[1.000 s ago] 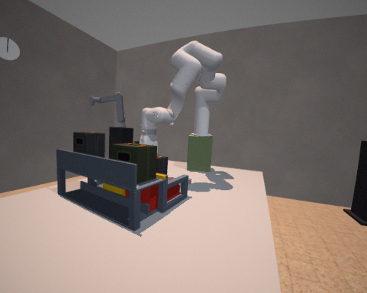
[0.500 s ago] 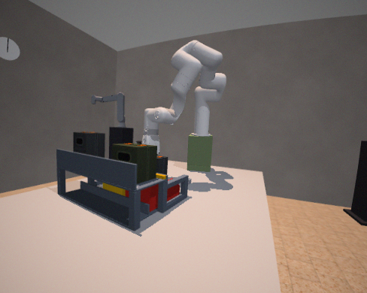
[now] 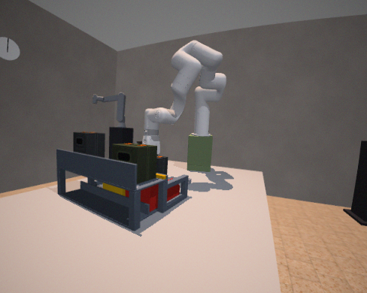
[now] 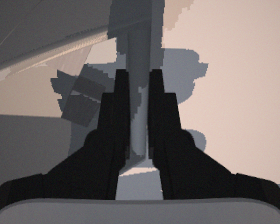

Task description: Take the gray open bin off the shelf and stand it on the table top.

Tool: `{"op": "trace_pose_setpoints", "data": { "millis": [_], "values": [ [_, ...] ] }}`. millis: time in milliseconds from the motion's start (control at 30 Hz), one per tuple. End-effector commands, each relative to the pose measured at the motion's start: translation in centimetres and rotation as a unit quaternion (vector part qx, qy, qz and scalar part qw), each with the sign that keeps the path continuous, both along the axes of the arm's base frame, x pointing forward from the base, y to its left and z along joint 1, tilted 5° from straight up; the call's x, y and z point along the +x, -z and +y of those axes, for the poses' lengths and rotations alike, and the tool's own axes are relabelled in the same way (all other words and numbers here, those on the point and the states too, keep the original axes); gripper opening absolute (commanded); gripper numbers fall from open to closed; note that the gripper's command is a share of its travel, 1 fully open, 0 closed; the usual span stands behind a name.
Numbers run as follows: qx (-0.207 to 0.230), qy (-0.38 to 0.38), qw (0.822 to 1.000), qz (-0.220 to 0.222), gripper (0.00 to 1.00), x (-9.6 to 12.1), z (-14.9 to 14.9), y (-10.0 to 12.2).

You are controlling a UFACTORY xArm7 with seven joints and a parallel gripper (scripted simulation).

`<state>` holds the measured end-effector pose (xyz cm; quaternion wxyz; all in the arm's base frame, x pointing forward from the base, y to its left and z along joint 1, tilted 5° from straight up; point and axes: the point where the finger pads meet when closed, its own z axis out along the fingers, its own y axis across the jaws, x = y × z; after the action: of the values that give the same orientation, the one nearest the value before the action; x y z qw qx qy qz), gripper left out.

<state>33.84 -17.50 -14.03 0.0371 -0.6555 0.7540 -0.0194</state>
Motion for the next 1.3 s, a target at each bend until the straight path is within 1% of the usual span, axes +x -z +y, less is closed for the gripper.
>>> {"op": "trace_pose_setpoints", "data": {
  "millis": [0, 367, 533, 933, 1100, 1267],
  "values": [
    [-0.001, 0.000, 1.000, -0.001, 0.00, 0.2, -0.1, 0.5],
    [-0.001, 0.000, 1.000, -0.001, 0.00, 0.2, -0.1, 0.5],
    [-0.001, 0.000, 1.000, -0.001, 0.00, 0.2, -0.1, 1.3],
    [-0.001, 0.000, 1.000, -0.001, 0.00, 0.2, -0.1, 1.3],
    [-0.001, 0.000, 1.000, -0.001, 0.00, 0.3, 0.0, 2.0],
    [-0.001, 0.000, 1.000, -0.001, 0.00, 0.3, 0.0, 2.0]
  ]
}}
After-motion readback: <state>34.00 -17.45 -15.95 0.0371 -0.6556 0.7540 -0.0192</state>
